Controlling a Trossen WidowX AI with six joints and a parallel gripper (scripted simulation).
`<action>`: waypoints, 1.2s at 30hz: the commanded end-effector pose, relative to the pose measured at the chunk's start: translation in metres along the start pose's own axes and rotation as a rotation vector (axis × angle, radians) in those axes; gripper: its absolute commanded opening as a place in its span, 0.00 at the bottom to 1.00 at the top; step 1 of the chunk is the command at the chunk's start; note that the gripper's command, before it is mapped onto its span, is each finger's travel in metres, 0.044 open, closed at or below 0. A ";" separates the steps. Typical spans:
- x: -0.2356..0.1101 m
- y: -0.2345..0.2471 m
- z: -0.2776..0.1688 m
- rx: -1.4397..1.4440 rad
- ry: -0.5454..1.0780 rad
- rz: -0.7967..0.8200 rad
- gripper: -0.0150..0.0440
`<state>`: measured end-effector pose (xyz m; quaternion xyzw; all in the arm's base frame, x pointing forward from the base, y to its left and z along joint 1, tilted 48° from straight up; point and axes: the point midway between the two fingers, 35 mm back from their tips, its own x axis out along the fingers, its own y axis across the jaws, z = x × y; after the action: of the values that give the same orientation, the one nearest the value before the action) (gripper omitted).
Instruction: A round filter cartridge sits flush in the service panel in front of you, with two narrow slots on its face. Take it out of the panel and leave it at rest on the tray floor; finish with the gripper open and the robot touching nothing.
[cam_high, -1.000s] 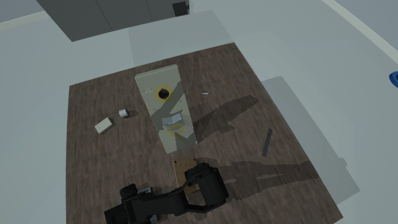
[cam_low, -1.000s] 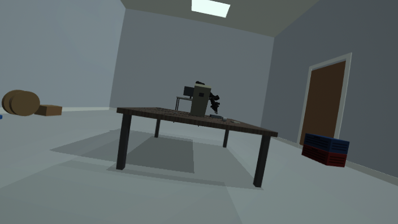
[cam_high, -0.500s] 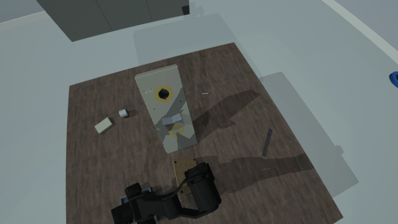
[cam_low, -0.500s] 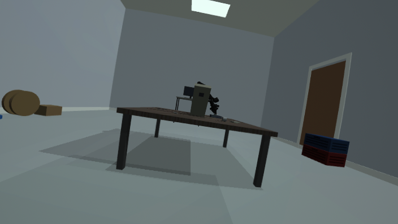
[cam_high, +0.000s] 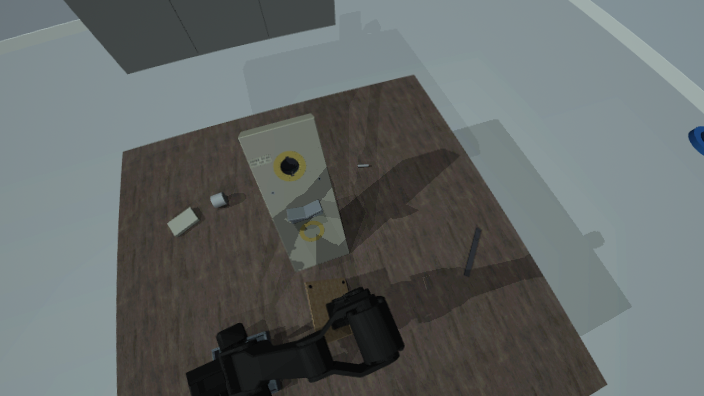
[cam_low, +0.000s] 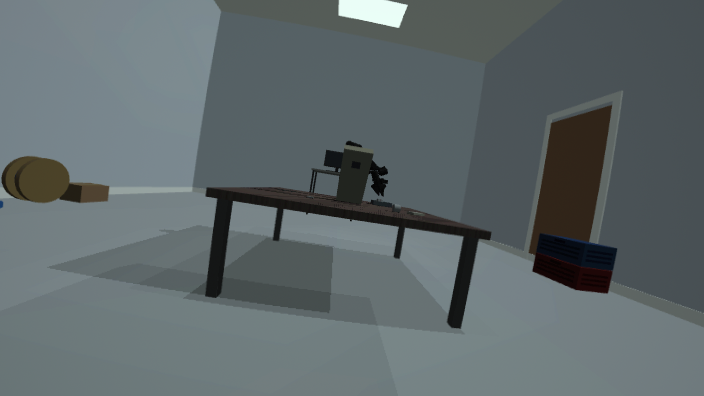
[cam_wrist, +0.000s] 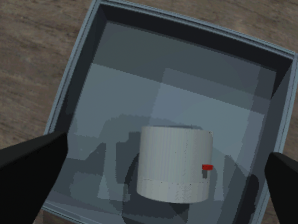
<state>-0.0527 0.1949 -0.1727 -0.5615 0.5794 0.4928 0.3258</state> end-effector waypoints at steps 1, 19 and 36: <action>-0.034 -0.001 0.021 -0.009 -0.032 -0.007 1.00; -0.027 0.000 0.023 -0.006 -0.050 -0.002 1.00; -0.027 0.000 0.023 -0.006 -0.050 -0.002 1.00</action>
<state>-0.0526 0.2252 -0.1546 -0.5507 0.5686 0.5086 0.3388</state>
